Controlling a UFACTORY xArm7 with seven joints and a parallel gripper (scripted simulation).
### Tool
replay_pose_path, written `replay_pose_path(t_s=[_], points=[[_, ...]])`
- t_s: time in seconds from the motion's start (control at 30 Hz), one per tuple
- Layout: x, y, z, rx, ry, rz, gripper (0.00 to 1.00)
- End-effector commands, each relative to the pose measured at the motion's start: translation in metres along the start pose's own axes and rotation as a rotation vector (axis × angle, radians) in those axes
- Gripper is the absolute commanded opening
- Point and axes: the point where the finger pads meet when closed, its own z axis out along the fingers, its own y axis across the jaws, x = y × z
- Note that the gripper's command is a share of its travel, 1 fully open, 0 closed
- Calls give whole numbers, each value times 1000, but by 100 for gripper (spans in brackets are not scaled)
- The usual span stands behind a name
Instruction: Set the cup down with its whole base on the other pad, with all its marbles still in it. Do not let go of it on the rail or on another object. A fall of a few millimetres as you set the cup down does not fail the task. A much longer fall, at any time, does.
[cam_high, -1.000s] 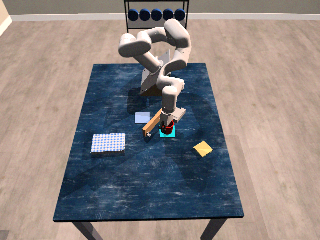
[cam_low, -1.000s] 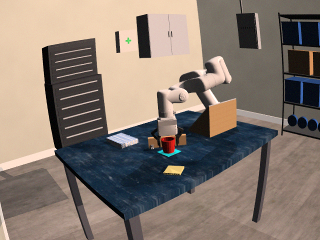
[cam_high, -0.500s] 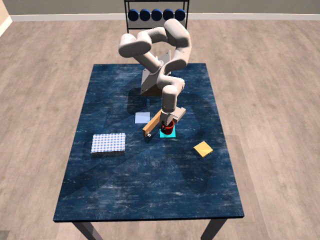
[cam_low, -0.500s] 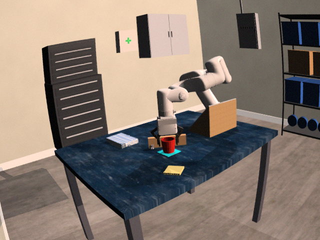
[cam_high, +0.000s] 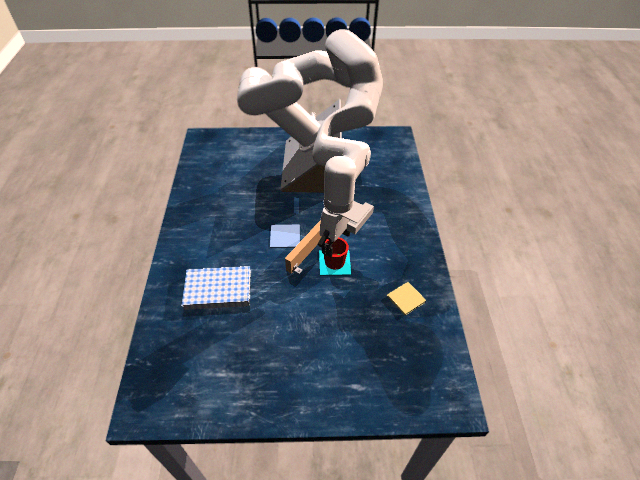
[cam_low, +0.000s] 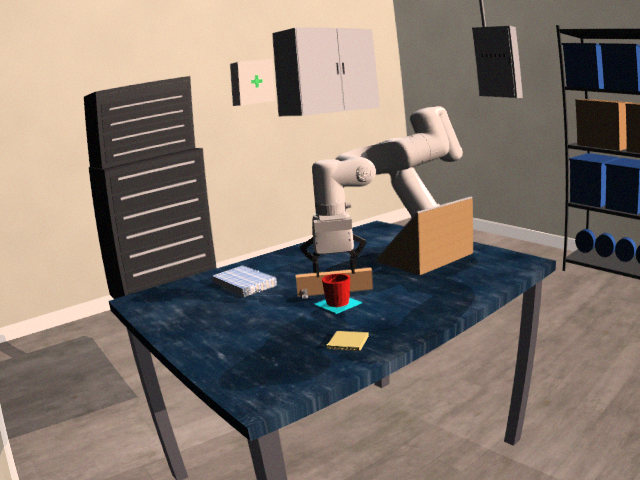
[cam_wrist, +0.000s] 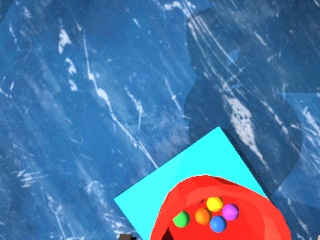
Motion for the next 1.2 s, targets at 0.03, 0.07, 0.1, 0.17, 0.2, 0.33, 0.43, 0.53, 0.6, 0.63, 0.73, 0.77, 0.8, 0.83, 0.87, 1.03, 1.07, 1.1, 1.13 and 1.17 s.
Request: replay_pose_path(t_s=[0.03,0.07,0.1,0.17,0.2,0.33,0.43,0.53,0.6,0.63,0.73,0.77,0.8,0.83,0.87,1.03,1.07,1.1,1.13,1.17], points=[[1,0,-13,-1,2,-1,100],[1,0,-15,-1,2,-1,100],[1,0,-16,-1,2,-1,100],[1,0,-18,-1,2,-1,100],[1,0,-19,-1,2,-1,100],[1,0,-19,-1,2,-1,100],[1,0,-19,-1,2,-1,100],[1,0,-19,-1,2,-1,100],[1,0,-19,-1,2,-1,100],[1,0,-19,-1,2,-1,100],[1,0,-19,-1,2,-1,100],[1,0,-19,-1,2,-1,100],[1,0,-19,-1,2,-1,100],[1,0,-19,-1,2,-1,100],[1,0,-19,-1,2,-1,100],[1,0,-19,-1,2,-1,100],[1,0,-19,-1,2,-1,100],[1,0,-19,-1,2,-1,100],[1,0,-19,-1,2,-1,100],[1,0,-19,-1,2,-1,100]])
